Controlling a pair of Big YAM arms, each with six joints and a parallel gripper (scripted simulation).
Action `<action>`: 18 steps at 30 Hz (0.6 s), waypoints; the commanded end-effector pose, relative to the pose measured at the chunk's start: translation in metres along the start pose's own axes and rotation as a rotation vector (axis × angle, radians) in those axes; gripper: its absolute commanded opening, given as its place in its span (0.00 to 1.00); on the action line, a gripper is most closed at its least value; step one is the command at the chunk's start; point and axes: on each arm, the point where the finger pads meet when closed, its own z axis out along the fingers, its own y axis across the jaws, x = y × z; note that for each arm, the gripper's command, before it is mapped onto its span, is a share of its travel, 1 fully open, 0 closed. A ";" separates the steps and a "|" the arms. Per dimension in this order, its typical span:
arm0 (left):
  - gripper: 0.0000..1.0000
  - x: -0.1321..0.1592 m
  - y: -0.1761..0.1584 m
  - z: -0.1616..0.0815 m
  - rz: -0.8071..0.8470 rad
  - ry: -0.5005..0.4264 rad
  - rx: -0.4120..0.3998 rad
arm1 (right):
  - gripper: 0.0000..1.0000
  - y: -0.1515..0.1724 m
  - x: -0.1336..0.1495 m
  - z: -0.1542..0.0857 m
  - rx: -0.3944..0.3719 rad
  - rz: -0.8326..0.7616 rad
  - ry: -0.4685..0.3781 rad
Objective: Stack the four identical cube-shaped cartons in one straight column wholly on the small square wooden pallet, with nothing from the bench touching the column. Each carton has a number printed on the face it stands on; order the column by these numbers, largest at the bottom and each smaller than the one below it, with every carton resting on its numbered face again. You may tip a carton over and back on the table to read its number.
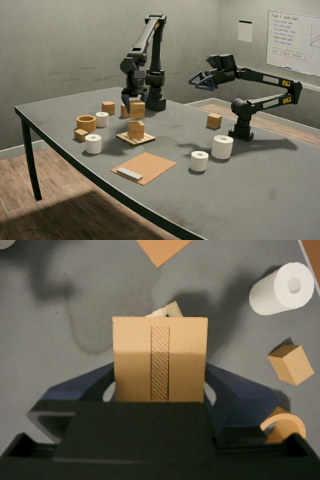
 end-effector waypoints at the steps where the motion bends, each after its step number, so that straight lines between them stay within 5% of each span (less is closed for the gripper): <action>1: 1.00 -0.010 0.001 -0.001 -0.013 -0.024 -0.004 | 0.55 0.005 0.004 0.012 -0.003 0.004 0.000; 18: 1.00 -0.010 0.001 -0.001 -0.013 -0.024 -0.004 | 0.55 0.006 0.014 0.023 0.002 0.004 -0.005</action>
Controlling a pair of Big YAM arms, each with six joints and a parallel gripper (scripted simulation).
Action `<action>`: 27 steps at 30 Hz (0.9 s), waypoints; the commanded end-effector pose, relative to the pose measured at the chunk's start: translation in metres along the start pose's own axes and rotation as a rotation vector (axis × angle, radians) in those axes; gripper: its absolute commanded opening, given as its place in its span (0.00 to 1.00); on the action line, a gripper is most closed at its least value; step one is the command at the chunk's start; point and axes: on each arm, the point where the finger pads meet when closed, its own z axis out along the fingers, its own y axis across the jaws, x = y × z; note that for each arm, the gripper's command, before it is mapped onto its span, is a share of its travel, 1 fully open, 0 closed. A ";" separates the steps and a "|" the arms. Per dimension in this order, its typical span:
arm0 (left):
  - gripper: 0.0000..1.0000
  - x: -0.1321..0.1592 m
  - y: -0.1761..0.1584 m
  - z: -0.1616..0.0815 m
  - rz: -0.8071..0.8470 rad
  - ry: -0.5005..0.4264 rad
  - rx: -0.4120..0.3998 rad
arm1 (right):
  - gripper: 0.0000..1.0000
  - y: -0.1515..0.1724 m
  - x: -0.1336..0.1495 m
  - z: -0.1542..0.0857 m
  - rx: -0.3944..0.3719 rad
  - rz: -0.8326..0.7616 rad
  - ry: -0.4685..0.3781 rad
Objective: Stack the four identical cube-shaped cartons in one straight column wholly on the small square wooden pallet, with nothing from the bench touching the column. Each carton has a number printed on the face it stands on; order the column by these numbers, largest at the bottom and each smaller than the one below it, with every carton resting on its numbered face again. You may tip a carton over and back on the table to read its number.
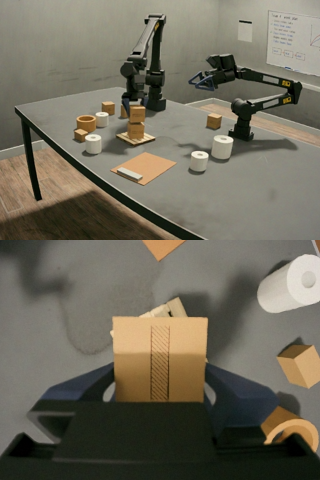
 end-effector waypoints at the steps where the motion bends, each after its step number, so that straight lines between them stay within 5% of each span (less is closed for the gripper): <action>1: 1.00 -0.010 0.001 -0.001 -0.013 -0.024 -0.004 | 0.55 0.001 -0.001 0.005 0.005 0.003 -0.009; 27: 1.00 -0.010 0.001 -0.001 -0.013 -0.024 -0.004 | 0.55 0.000 0.003 0.016 0.006 0.003 -0.011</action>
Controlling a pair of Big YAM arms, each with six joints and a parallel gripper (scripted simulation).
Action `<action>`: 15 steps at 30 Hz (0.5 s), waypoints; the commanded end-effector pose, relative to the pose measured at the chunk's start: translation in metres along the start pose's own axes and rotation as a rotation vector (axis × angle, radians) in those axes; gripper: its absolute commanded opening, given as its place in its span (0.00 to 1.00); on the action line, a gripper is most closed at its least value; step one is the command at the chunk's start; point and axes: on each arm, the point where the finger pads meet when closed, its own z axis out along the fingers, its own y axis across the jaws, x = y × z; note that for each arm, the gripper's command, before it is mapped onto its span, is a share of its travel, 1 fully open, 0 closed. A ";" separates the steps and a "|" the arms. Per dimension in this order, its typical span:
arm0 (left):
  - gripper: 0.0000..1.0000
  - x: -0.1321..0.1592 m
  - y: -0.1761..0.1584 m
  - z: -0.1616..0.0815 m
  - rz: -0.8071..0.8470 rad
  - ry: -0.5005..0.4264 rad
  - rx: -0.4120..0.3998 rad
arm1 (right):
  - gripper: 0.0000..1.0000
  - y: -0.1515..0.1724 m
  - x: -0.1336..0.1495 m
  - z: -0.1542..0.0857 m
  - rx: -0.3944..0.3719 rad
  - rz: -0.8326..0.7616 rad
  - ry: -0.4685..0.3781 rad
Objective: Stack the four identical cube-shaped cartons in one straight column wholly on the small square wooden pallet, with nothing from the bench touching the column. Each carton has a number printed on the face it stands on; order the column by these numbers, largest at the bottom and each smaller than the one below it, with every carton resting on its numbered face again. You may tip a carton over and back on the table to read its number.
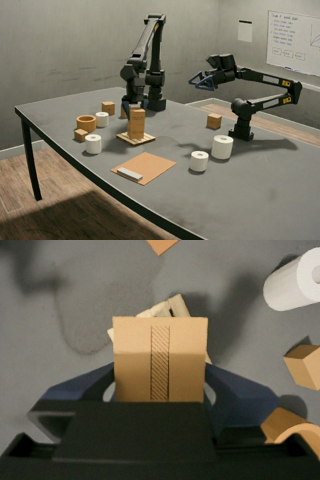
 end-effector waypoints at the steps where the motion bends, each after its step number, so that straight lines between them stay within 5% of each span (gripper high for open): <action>1: 1.00 -0.010 0.001 -0.001 -0.013 -0.024 -0.004 | 0.55 0.000 -0.004 0.005 0.007 0.002 -0.012; 7: 1.00 -0.010 0.001 -0.001 -0.013 -0.024 -0.004 | 0.55 -0.001 -0.006 0.002 0.010 0.000 -0.020; 10: 1.00 -0.010 0.001 -0.001 -0.013 -0.024 -0.004 | 0.84 -0.003 -0.007 -0.002 0.011 -0.005 -0.019; 15: 1.00 -0.010 0.001 -0.001 -0.013 -0.024 -0.004 | 0.84 -0.004 0.008 -0.012 0.008 -0.002 -0.008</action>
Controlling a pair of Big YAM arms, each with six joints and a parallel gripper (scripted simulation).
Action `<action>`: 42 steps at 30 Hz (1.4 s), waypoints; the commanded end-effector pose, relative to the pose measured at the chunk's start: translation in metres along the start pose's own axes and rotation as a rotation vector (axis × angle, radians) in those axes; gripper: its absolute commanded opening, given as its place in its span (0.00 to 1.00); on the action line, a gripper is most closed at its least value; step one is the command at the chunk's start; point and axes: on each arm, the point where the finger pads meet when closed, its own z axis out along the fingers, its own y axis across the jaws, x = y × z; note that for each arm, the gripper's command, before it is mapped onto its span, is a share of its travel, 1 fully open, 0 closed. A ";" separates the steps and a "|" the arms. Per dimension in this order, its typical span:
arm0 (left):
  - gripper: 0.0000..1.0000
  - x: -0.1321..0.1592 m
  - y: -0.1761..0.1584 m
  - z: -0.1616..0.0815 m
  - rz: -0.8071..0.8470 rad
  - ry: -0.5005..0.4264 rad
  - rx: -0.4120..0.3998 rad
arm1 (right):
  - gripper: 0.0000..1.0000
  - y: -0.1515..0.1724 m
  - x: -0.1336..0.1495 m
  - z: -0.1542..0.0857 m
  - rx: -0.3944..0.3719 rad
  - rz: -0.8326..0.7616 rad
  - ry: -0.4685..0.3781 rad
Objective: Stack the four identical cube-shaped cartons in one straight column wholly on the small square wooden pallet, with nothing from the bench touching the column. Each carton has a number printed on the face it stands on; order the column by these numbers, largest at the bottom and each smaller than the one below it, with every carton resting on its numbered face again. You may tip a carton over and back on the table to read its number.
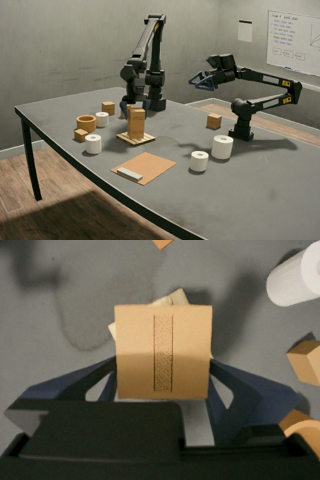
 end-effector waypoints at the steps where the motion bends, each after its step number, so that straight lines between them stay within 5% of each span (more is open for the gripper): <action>1: 1.00 -0.010 0.001 -0.001 -0.013 -0.024 -0.004 | 0.84 -0.007 0.000 -0.012 0.010 -0.005 -0.010; 7: 1.00 -0.010 0.001 -0.001 -0.013 -0.024 -0.004 | 0.84 -0.001 0.021 -0.006 -0.014 0.008 0.028; 14: 1.00 -0.010 0.001 -0.001 -0.013 -0.024 -0.004 | 0.84 -0.006 -0.019 -0.035 0.018 -0.021 -0.037; 19: 1.00 -0.010 0.001 -0.001 -0.013 -0.024 -0.004 | 0.84 -0.022 -0.040 -0.082 0.054 -0.029 -0.082; 21: 1.00 -0.010 0.001 -0.001 -0.013 -0.024 -0.004 | 0.84 -0.022 -0.040 -0.082 0.054 -0.029 -0.082; 30: 1.00 -0.010 0.001 -0.001 -0.013 -0.024 -0.004 | 0.84 -0.017 -0.035 -0.187 0.062 -0.033 -0.084; 32: 1.00 -0.010 0.001 -0.001 -0.013 -0.024 -0.004 | 0.84 -0.009 -0.018 -0.159 0.019 -0.012 -0.034; 35: 1.00 -0.010 0.001 -0.001 -0.013 -0.024 -0.004 | 0.84 -0.001 -0.013 -0.148 0.003 -0.015 -0.014; 42: 1.00 -0.010 0.001 -0.001 -0.013 -0.024 -0.004 | 0.83 -0.007 -0.009 -0.154 0.020 0.006 -0.024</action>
